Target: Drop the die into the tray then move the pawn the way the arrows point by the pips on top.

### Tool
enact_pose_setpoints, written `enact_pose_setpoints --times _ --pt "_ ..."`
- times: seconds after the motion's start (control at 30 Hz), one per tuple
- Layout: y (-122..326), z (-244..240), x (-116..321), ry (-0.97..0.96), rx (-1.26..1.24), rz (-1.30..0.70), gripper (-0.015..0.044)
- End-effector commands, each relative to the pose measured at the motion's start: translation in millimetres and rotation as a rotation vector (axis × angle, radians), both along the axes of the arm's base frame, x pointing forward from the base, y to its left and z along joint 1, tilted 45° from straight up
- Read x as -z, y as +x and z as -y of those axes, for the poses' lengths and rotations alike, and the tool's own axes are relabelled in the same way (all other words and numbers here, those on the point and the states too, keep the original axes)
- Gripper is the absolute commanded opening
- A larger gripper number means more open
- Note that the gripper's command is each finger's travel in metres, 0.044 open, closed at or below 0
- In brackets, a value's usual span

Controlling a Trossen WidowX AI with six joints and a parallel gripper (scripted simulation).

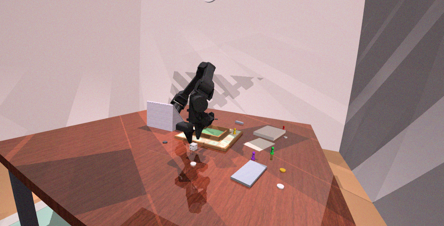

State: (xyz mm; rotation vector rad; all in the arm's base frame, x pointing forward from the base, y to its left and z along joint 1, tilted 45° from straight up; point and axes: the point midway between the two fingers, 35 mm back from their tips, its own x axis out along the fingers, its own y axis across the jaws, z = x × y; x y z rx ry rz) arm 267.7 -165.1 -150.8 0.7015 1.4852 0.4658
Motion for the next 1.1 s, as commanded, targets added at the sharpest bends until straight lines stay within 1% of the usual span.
enact_pose_setpoints --times 0.0,0.47,0.67,0.9,1.0,1.07 --pt "-2 -8 6 0.012 0.002 -0.009 0.0275" --pt "-1 -23 20 0.013 0.001 -0.008 0.0275" --pt "-1 -23 20 0.013 0.001 -0.008 0.0118" --pt "-1 -23 20 0.013 0.001 -0.008 0.0071" --pt "0 -20 18 0.013 0.002 -0.008 0.0000" --pt "1 -11 12 0.011 0.002 -0.008 0.0000"
